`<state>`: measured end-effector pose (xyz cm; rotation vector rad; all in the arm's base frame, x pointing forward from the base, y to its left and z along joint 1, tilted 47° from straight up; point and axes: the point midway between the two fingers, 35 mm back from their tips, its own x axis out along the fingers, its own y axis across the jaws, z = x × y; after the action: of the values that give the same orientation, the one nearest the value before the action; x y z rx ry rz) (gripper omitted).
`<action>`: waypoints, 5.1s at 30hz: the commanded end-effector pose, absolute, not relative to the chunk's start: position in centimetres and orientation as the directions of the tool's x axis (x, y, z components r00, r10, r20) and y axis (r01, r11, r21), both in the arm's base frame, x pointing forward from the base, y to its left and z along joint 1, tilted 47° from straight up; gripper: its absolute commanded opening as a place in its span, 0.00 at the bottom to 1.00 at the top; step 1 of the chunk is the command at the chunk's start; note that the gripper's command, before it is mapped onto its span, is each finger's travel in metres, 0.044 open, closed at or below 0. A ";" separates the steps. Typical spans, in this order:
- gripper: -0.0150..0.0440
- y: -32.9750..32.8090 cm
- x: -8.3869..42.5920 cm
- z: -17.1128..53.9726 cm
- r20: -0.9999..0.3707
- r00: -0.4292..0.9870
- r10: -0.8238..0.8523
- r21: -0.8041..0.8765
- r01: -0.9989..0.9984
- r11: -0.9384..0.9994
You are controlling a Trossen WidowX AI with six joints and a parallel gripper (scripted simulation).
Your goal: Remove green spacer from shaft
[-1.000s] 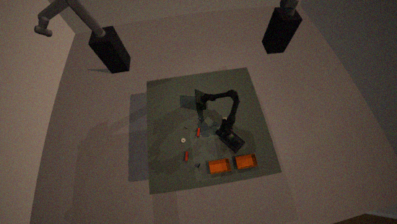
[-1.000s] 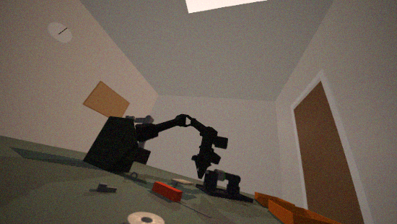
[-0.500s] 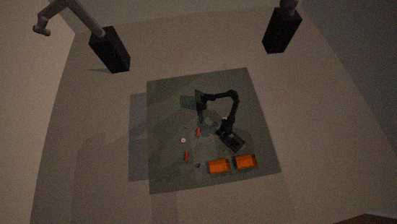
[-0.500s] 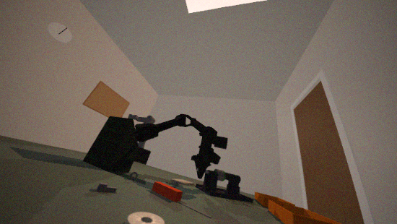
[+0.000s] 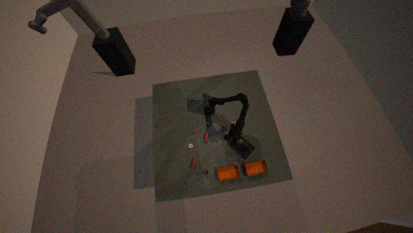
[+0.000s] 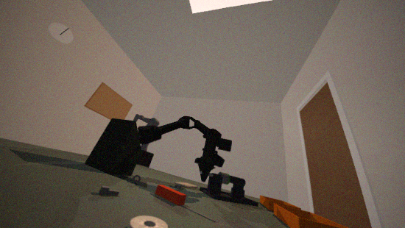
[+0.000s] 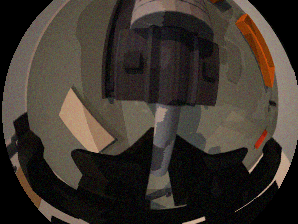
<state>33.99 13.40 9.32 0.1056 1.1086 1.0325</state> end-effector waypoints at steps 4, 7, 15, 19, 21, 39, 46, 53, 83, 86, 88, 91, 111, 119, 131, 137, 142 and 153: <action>0.25 13.3 33.8 9.3 -0.686 0.057 0.726 0.538 -0.633 0.557; 0.25 13.3 33.8 9.3 -0.686 0.057 0.726 0.538 -0.633 0.557; 0.25 13.3 33.7 9.2 -0.686 0.057 0.726 0.538 -0.633 0.557; 0.25 13.2 33.7 9.2 -0.686 0.057 0.726 0.538 -0.633 0.557; 0.25 13.2 33.7 9.2 -0.686 0.057 0.726 0.538 -0.633 0.557; 0.25 13.1 33.5 9.1 -0.686 0.056 0.726 0.538 -0.633 0.557; 0.25 13.1 33.4 9.0 -0.686 0.056 0.726 0.538 -0.632 0.557; 0.25 13.1 33.4 9.0 -0.686 0.056 0.726 0.538 -0.632 0.557; 0.25 12.9 33.1 8.8 -0.686 0.056 0.726 0.538 -0.632 0.558; 0.25 12.9 33.0 8.8 -0.686 0.056 0.726 0.538 -0.632 0.558; 0.25 12.9 33.0 8.8 -0.686 0.056 0.725 0.538 -0.632 0.558; 0.25 12.9 33.0 8.7 -0.686 0.056 0.725 0.538 -0.632 0.558; 0.25 12.8 32.8 8.6 -0.686 0.056 0.725 0.538 -0.632 0.558; 0.25 12.7 32.7 8.6 -0.686 0.056 0.725 0.538 -0.632 0.558; 0.25 12.7 32.6 8.5 -0.686 0.056 0.725 0.538 -0.632 0.558; 0.25 12.6 32.5 8.4 -0.686 0.056 0.725 0.538 -0.632 0.558; 0.25 12.6 32.5 8.4 -0.686 0.056 0.725 0.538 -0.632 0.558; 0.25 12.6 32.4 8.3 -0.686 0.056 0.725 0.538 -0.632 0.558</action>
<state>32.48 12.62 8.33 0.1054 1.1107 1.0323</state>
